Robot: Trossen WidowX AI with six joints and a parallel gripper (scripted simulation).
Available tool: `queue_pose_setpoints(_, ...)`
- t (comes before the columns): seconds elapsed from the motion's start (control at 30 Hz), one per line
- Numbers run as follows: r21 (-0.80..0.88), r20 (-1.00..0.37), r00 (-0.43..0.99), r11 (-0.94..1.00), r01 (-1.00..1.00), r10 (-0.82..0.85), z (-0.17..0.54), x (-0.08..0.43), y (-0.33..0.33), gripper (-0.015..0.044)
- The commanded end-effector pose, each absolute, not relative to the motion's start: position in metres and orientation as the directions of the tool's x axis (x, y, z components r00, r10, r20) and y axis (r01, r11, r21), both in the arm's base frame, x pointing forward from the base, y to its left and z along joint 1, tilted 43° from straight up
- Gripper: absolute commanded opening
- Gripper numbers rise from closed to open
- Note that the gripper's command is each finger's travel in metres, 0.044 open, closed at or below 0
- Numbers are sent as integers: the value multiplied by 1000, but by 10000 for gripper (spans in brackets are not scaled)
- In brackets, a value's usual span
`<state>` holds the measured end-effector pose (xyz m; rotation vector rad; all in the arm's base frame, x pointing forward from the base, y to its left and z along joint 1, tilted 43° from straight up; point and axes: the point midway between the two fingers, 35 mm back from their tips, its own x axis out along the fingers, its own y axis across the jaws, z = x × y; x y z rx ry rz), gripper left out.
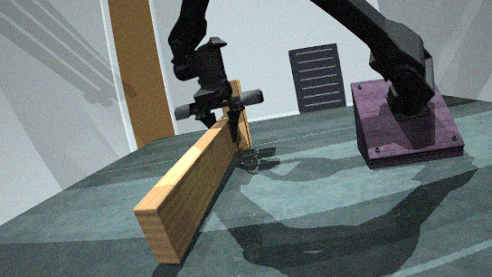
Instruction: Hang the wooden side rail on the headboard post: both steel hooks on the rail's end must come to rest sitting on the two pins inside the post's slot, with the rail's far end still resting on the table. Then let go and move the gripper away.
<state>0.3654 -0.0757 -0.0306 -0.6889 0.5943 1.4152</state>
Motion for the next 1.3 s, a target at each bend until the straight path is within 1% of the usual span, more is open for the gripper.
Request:
queue_pose_setpoints(0.0, -83, -738, 86, 37, -996, 670, -30, 366, -83, 0)
queue_pose_setpoints(1.27, -83, -738, 86, 37, -996, 669, -32, 365, -86, 0)
